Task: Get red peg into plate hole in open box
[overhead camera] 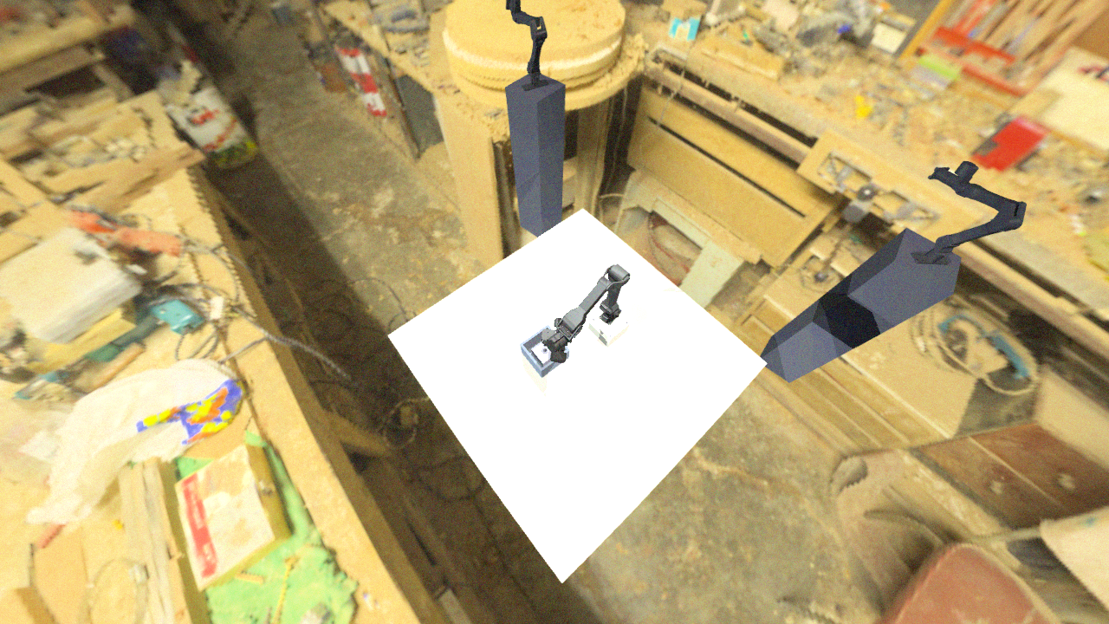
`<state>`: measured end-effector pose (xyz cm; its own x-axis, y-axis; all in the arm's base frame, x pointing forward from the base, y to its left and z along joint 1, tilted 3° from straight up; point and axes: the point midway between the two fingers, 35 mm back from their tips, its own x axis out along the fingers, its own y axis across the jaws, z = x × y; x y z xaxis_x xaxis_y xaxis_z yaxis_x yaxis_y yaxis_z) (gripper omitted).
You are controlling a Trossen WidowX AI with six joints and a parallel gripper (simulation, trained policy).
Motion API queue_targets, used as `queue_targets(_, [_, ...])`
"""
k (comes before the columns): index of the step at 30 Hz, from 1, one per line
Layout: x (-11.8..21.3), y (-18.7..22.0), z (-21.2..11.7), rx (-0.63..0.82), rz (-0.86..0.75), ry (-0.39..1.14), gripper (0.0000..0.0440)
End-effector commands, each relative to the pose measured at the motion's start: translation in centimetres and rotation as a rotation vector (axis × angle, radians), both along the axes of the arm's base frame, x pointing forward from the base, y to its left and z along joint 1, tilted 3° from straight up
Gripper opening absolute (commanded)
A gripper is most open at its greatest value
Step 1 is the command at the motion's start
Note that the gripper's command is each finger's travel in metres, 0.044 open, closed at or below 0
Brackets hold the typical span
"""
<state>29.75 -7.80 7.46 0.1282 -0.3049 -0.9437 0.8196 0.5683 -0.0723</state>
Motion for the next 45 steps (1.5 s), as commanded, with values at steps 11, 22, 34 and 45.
queue_targets(11, [2.0, -3.6, -1.9, 0.043, -0.070, -0.024, 0.0005])
queue_targets(22, [1.9, -4.7, -5.4, 0.066, -0.067, 0.025, 0.0123])
queue_targets(34, [4.1, -6.9, -5.9, 0.027, -0.031, 0.046, 0.0334])
queue_targets(45, [6.5, -10.0, -4.6, -0.047, -0.018, 0.001, 0.0440])
